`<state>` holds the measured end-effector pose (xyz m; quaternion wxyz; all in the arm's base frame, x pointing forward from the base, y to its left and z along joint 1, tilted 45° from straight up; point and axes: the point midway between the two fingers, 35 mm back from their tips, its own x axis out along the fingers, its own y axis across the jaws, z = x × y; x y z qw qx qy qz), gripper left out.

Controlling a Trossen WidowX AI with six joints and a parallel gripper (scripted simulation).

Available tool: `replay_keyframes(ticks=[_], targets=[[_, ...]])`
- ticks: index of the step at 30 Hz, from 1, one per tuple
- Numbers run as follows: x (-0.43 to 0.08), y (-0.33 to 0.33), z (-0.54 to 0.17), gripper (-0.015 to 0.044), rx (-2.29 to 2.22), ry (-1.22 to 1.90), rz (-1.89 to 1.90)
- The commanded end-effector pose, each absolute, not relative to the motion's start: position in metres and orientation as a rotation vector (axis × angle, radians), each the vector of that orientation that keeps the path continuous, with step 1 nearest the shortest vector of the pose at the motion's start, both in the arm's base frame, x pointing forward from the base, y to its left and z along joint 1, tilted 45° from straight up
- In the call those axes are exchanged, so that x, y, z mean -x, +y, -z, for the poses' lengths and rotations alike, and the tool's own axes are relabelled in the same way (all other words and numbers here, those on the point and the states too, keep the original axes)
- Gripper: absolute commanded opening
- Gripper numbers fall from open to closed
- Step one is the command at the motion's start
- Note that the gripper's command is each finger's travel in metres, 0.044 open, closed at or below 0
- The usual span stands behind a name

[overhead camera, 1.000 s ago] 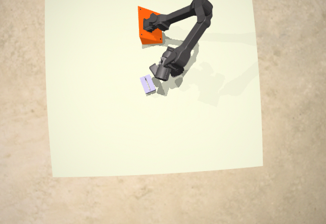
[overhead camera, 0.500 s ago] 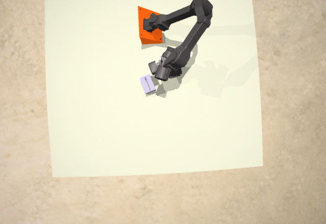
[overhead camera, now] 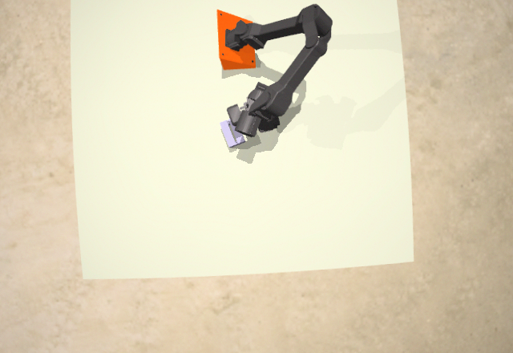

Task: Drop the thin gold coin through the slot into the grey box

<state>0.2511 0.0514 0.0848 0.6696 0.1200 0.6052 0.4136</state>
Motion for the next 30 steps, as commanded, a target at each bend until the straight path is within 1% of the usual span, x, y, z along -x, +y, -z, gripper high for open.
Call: replay_keyframes(ticks=[1, 30], targets=[[-0.258, 0.047, -0.079, 0.0, -0.27, 1.37, -0.932], [-0.308, 0.013, -0.037, 0.0, -0.271, 1.367, -0.93]])
